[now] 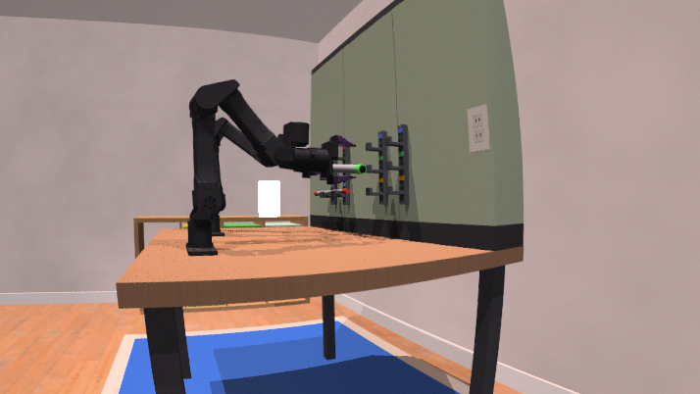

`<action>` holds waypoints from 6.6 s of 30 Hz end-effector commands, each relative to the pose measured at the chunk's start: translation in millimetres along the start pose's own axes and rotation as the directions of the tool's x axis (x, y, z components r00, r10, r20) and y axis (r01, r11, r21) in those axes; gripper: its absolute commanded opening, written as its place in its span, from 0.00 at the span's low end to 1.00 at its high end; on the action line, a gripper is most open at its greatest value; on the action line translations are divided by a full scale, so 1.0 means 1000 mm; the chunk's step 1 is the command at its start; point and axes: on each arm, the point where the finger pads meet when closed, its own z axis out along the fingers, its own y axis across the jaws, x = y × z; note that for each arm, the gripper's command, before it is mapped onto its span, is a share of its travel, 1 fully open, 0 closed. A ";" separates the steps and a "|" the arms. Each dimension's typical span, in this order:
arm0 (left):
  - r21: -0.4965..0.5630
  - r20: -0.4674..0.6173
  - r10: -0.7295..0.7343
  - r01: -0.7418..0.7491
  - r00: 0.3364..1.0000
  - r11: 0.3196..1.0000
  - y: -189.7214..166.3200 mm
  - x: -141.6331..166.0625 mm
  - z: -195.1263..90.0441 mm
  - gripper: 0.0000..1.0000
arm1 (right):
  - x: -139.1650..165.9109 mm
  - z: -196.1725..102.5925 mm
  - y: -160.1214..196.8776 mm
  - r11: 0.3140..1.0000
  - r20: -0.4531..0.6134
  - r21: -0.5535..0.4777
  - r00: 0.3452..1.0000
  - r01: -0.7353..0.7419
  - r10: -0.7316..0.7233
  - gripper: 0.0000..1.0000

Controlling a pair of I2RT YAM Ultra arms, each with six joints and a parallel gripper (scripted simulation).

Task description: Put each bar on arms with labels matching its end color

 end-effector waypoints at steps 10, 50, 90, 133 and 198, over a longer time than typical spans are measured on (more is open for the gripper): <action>-0.125 0.008 -0.080 0.080 0.997 0.989 0.033 -0.001 -0.003 0.00 | -0.004 0.000 -0.004 1.000 0.000 0.021 1.000 -0.005 0.005 1.00; -0.125 0.008 -0.080 0.080 0.997 0.989 0.030 0.000 -0.003 0.00 | -0.032 -0.005 0.007 1.000 0.000 0.021 1.000 -0.005 0.005 1.00; -0.125 0.008 -0.080 0.080 0.997 0.989 0.028 -0.001 -0.002 0.00 | -0.059 -0.010 0.016 1.000 0.000 0.021 1.000 -0.005 0.005 1.00; -0.125 0.008 -0.080 0.080 0.997 0.989 0.042 0.001 -0.004 0.00 | -0.074 -0.013 0.018 1.000 0.000 0.021 1.000 -0.005 0.005 1.00; -0.125 0.008 -0.080 0.080 0.997 0.989 0.051 0.004 -0.007 0.00 | -0.072 -0.011 -0.006 1.000 0.000 0.021 1.000 -0.005 0.005 1.00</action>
